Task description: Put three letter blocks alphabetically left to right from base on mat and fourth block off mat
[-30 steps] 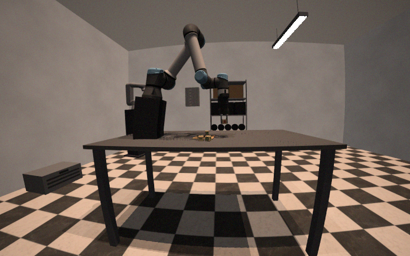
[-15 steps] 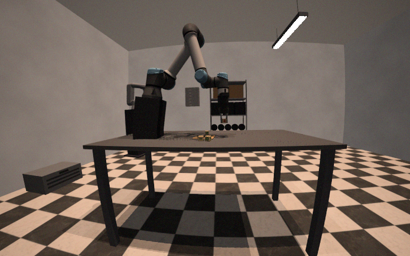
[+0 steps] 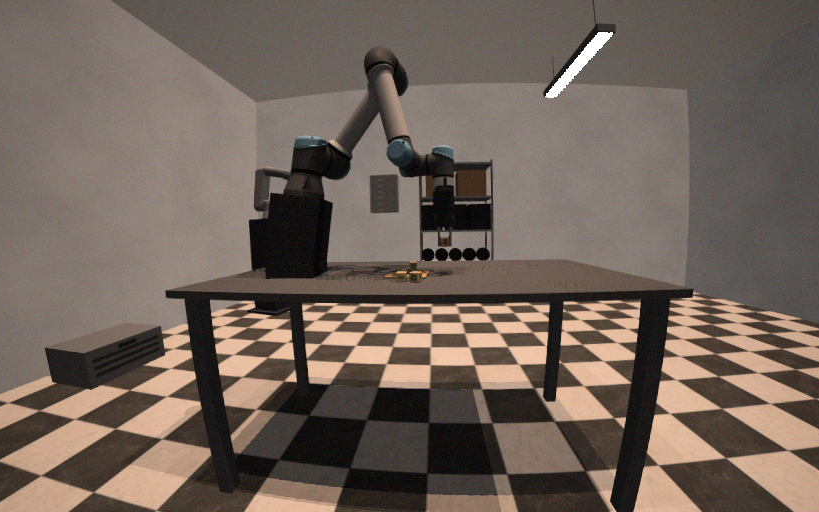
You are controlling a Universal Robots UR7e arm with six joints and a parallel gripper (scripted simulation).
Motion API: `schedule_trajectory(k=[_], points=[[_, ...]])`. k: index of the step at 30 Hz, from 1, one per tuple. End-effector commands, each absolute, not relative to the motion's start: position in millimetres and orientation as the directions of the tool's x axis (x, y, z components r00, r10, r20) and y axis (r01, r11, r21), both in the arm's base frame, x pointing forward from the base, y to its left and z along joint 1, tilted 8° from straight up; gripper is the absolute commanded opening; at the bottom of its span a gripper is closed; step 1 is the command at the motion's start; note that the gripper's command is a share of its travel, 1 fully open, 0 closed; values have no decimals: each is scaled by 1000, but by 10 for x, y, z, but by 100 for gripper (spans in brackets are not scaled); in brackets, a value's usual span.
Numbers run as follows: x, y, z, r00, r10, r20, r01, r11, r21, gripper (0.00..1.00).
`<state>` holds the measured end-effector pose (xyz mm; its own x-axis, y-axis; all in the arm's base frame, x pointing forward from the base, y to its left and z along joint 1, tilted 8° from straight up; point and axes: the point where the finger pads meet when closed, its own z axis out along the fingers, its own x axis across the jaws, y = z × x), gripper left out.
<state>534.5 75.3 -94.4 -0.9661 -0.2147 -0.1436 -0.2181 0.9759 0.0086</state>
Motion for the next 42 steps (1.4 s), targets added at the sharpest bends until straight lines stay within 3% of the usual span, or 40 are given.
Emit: schedule_trajectory(k=[1,21,42], points=[[5258,746,-947,-983,-109,-145,-113,993,24,57],[4881,775,-999,-939,321,-121,313,946,83,57],[4502,853,-1037,-710,701,-73,690,712,127,57]])
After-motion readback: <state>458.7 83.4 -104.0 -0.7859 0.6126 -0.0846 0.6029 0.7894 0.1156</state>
